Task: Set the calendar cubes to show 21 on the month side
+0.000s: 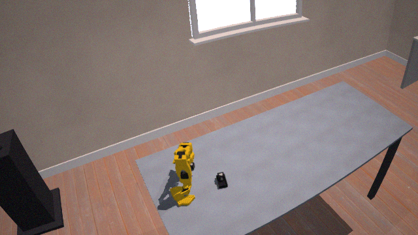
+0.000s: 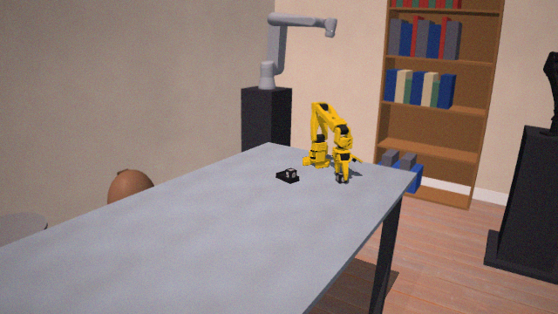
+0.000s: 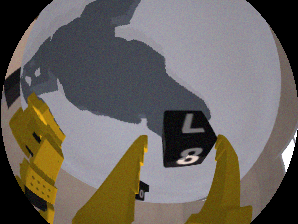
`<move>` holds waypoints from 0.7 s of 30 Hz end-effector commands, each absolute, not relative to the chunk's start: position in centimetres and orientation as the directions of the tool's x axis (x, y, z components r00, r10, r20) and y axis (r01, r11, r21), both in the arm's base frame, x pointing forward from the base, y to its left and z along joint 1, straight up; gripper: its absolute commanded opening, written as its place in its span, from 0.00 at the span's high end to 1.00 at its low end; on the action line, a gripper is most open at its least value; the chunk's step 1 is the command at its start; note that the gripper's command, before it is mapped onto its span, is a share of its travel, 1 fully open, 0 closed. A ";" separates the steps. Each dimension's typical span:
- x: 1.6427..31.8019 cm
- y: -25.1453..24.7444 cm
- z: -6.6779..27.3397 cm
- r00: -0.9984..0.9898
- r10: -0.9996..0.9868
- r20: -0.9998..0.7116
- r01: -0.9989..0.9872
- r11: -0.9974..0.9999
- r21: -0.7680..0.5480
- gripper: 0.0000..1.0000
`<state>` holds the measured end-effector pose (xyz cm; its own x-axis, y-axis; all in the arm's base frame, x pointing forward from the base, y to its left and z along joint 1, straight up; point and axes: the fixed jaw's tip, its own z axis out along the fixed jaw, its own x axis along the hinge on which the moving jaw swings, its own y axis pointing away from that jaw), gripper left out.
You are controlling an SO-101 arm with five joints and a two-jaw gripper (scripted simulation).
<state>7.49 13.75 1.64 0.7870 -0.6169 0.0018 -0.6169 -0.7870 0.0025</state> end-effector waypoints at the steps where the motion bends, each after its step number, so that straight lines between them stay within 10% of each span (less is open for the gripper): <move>1: 7.8 14.0 1.8 0.789 -0.614 -0.002 -0.614 -0.789 -0.016 0.67; 21: 8.2 14.6 1.8 0.789 -0.614 -0.002 -0.614 -0.789 -0.016 0.80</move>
<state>7.70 13.88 1.32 0.7869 -0.6170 0.0050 -0.6170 -0.7867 0.0230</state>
